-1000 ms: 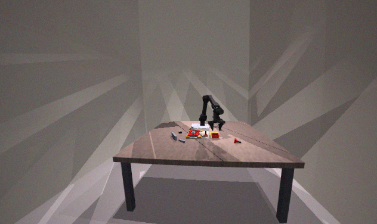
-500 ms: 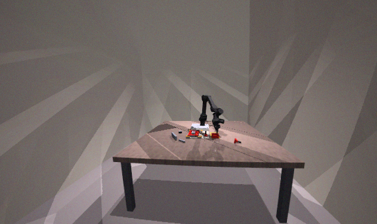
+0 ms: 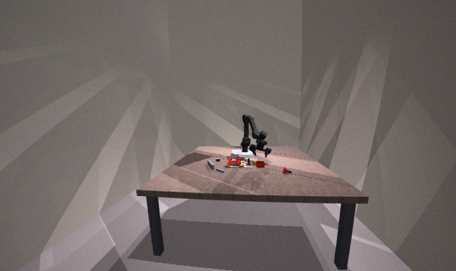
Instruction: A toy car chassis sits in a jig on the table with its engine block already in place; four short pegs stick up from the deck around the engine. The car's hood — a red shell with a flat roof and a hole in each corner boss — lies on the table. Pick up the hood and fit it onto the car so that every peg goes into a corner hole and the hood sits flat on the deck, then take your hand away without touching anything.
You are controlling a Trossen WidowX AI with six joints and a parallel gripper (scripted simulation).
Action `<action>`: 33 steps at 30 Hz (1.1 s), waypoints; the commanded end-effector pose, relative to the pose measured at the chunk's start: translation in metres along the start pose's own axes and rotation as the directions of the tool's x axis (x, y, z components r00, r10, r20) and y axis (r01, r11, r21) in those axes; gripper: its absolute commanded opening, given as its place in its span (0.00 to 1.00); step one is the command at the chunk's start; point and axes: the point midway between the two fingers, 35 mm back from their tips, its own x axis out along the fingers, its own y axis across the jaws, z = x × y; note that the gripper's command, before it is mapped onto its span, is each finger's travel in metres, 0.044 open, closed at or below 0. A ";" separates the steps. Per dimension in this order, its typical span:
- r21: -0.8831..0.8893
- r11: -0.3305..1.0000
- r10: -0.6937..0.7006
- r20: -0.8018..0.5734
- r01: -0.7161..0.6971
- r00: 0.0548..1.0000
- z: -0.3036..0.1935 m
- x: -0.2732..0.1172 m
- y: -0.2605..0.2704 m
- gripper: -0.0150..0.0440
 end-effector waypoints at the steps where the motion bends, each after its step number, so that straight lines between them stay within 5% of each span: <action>1: 0.294 0.956 -0.026 0.080 0.001 0.996 -0.006 -0.012 -0.004 1.00; 33: 0.297 0.955 -0.026 0.086 -0.001 0.996 -0.017 0.000 0.001 1.00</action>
